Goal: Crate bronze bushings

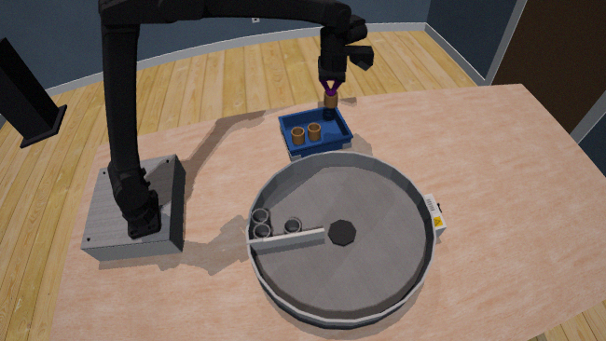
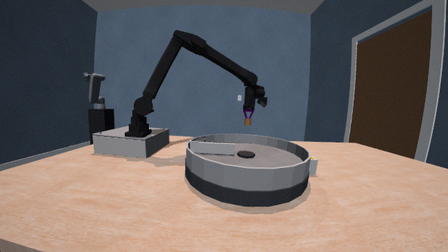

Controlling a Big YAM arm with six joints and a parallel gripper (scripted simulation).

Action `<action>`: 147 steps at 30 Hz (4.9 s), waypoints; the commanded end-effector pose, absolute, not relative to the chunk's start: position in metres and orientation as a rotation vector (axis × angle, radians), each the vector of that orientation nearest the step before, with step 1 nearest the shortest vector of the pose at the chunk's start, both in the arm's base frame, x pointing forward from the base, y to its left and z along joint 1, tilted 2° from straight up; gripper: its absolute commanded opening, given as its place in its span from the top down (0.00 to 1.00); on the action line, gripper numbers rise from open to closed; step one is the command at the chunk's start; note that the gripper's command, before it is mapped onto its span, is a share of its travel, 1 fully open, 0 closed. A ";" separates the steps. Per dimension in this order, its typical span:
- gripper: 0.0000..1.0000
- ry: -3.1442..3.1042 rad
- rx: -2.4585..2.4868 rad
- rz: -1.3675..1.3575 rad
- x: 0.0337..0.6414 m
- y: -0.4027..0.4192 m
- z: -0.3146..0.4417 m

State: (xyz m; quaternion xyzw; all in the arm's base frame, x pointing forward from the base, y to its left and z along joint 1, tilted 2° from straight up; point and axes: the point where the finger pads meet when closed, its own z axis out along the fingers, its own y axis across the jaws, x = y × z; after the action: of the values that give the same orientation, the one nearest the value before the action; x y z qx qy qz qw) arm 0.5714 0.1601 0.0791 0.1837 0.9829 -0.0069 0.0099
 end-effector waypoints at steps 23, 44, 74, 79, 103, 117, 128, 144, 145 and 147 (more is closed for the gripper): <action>1.00 3.017 0.584 0.012 0.595 0.168 0.101; 1.00 3.017 0.572 0.014 0.596 0.172 0.101; 1.00 3.050 0.577 -0.012 0.581 0.168 0.048; 1.00 3.050 0.578 -0.013 0.582 0.168 0.020; 1.00 2.990 0.567 0.035 0.597 0.172 0.051; 1.00 2.990 0.567 0.035 0.597 0.172 0.051; 1.00 3.011 0.571 0.019 0.583 0.167 0.037; 1.00 3.007 0.570 0.022 0.586 0.168 0.041; 1.00 3.007 0.570 0.022 0.586 0.168 0.041; 1.00 3.007 0.570 0.022 0.586 0.168 0.041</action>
State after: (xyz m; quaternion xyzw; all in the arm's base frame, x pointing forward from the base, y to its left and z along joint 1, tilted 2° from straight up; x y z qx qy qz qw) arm 0.5741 0.1609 0.0060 0.1849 0.9827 -0.0082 0.0073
